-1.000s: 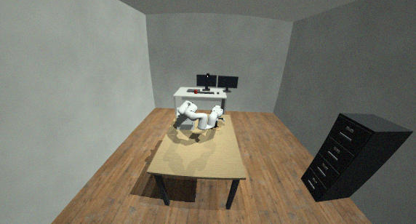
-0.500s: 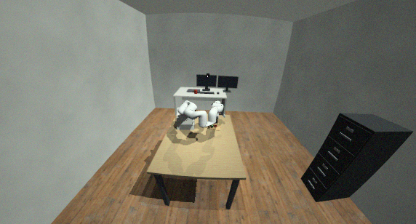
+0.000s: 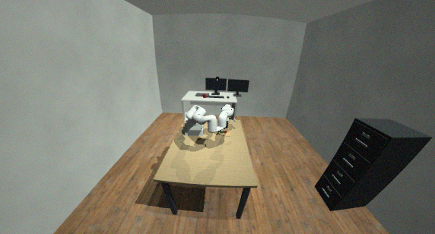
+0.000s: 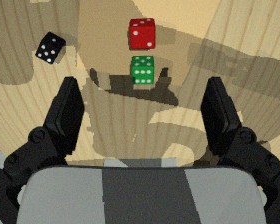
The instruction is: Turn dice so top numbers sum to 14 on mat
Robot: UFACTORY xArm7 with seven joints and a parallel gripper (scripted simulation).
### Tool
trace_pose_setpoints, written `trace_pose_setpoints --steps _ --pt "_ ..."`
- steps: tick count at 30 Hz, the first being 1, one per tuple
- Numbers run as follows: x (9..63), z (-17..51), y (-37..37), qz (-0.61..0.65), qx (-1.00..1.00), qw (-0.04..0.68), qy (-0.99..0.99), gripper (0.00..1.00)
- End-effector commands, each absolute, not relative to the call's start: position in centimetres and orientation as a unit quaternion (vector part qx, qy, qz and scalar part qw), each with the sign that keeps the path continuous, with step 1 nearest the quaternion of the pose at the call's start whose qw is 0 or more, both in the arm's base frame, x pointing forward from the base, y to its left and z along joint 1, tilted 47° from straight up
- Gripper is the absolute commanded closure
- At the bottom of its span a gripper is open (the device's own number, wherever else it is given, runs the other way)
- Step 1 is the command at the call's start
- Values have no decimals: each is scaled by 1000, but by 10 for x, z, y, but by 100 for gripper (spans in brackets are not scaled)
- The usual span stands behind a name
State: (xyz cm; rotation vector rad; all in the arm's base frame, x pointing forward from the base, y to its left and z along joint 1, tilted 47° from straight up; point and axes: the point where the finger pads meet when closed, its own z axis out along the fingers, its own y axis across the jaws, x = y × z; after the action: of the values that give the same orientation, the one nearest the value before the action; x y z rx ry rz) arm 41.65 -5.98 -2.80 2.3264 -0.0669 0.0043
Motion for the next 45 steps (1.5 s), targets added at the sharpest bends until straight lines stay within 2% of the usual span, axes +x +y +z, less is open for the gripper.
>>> trace_pose_setpoints --steps 1,23,45 --pt "418 -27 -58 4 918 395 -25 0" --pt "416 -30 -56 14 917 394 -54 0" --pt "404 -55 -39 114 862 372 -324 0"
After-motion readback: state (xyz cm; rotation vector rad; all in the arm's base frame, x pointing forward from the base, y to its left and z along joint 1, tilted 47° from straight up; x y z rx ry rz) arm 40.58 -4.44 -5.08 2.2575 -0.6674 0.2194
